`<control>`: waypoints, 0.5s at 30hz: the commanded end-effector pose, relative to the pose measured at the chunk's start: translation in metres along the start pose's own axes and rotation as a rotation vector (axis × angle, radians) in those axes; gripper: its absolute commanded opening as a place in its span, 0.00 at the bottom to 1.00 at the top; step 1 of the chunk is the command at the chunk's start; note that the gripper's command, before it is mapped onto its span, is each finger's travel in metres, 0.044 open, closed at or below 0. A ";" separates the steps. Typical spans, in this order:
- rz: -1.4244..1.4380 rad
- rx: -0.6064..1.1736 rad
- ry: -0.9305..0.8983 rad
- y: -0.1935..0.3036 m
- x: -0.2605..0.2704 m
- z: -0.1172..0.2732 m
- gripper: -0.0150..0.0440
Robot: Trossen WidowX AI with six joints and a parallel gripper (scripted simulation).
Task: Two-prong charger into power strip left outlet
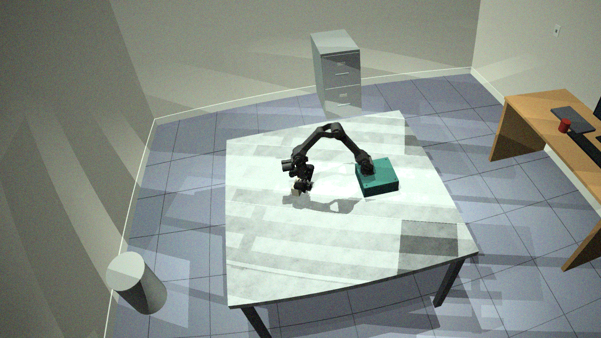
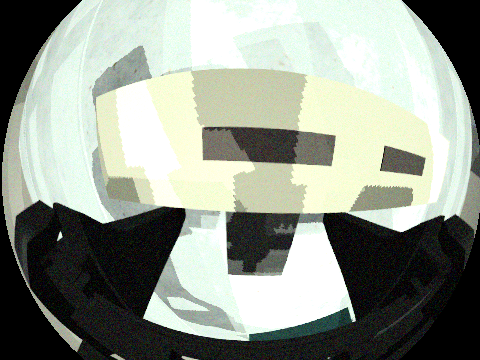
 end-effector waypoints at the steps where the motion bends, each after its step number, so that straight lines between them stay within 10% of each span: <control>1: -0.002 -0.001 0.001 0.002 -0.001 -0.001 1.00; 15: -0.002 -0.009 -0.003 0.006 -0.002 -0.001 1.00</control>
Point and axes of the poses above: the point midway between the two fingers, 35 mm back from their tips, its own z axis back along the fingers, its own x axis across the jaws, y = z × x, the point moved 4 cm from there along z, back along the fingers, and after that the axes turned 13 degrees about -z, right-handed, at the moved point
